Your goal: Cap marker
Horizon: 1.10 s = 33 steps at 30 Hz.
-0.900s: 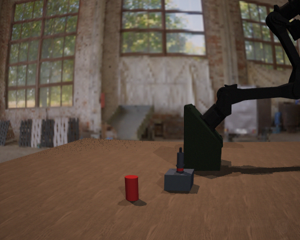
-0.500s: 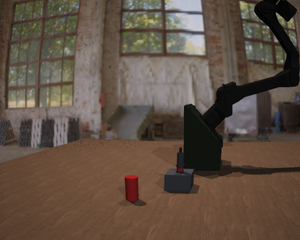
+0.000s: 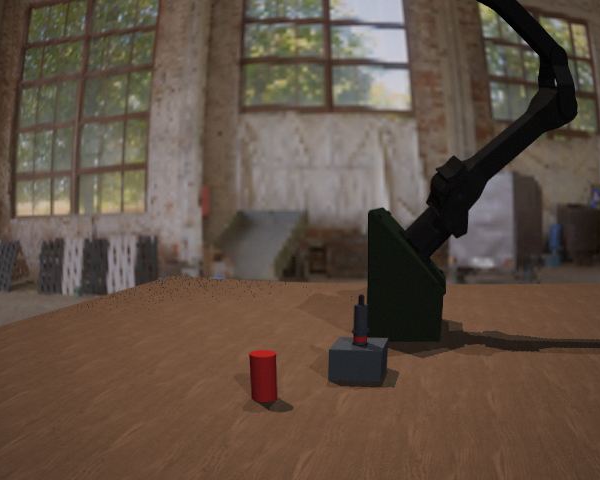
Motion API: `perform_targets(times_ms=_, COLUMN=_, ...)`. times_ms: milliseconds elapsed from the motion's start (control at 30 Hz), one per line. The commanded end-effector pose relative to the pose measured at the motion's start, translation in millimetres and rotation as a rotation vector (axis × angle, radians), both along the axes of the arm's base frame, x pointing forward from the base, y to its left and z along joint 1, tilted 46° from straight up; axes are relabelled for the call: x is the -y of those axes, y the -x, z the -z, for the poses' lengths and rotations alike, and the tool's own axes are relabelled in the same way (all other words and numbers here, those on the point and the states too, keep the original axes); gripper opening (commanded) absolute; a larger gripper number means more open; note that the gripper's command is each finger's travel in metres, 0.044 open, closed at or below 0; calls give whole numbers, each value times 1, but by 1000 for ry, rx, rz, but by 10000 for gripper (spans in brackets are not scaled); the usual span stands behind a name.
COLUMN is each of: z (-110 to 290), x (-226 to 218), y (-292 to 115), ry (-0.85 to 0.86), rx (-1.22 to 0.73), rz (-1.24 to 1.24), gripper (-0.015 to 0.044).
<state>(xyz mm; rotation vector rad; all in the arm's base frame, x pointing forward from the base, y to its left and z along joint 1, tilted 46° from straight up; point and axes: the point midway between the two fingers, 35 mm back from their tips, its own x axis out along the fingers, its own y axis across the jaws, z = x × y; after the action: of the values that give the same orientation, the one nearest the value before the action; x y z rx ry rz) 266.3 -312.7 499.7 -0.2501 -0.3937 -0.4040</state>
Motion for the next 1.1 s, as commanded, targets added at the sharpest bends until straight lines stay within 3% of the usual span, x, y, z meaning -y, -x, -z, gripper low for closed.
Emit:
perform_targets(times_ms=0, z=55, x=23, y=-46, ry=-81, rx=-158, rz=-18, gripper=238)
perform_targets(times_ms=300, z=192, x=31, y=-126, ry=-196, rx=-548, rz=-121, gripper=238)
perform_targets(times_ms=567, z=320, x=-9, y=-170, ry=-272, rx=-889, rz=-313, gripper=238)
perform_targets(times_ms=833, z=427, x=-73, y=-181, ry=-302, rx=-1195, rz=-555, gripper=238)
perform_targets(times_ms=1067, z=512, x=-146, y=-159, ry=-271, rx=-1479, rz=-881, gripper=238)
